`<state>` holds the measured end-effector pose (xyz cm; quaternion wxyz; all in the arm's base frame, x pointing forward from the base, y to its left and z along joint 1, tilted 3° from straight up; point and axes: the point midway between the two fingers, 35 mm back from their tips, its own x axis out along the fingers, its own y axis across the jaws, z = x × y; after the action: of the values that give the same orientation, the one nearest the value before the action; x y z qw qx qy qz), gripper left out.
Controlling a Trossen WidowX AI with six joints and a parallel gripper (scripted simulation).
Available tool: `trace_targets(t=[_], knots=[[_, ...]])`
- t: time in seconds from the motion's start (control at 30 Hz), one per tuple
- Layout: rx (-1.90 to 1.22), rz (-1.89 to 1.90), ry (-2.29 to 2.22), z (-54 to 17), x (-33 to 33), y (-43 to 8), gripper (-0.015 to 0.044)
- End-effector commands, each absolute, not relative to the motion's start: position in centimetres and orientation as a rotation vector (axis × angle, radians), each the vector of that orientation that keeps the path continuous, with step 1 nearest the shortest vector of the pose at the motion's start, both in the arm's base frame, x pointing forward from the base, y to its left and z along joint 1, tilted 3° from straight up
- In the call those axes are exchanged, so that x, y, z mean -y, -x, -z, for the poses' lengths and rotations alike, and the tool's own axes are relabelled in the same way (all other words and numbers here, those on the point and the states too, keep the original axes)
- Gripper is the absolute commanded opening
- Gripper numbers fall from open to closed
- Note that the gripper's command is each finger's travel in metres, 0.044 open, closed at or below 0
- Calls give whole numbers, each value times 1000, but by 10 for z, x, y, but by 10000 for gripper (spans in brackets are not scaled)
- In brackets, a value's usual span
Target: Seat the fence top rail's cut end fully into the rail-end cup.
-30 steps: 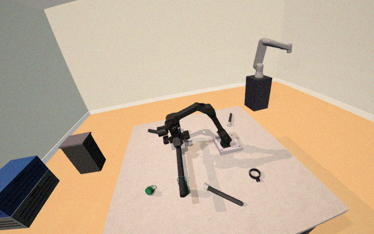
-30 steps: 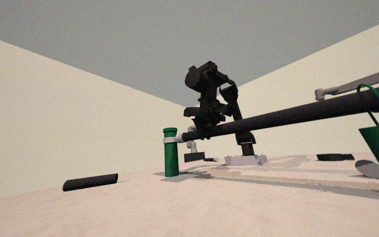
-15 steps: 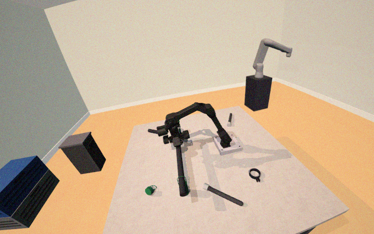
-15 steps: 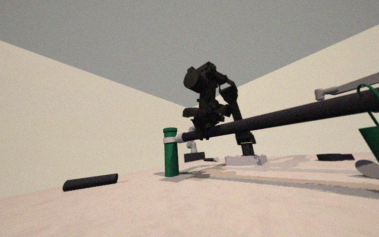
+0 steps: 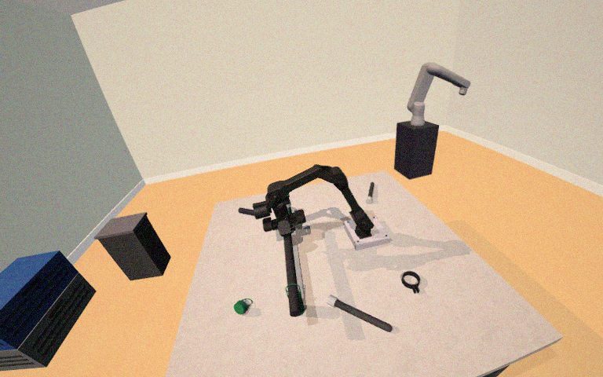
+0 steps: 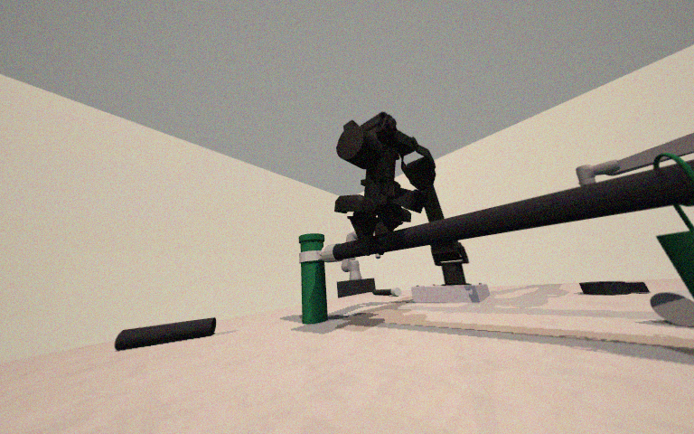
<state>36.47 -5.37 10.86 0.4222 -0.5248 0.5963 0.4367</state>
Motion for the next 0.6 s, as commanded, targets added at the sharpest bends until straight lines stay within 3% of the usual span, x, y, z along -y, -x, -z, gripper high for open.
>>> trace_targets(t=[0.0, 0.17, 0.57], knots=[[-1494, -1091, 1314, -112, 51, -365, 315], [-1493, -1092, 1312, -124, 39, -368, 440], [-1486, -1099, 1321, -147, 16, -369, 440]])
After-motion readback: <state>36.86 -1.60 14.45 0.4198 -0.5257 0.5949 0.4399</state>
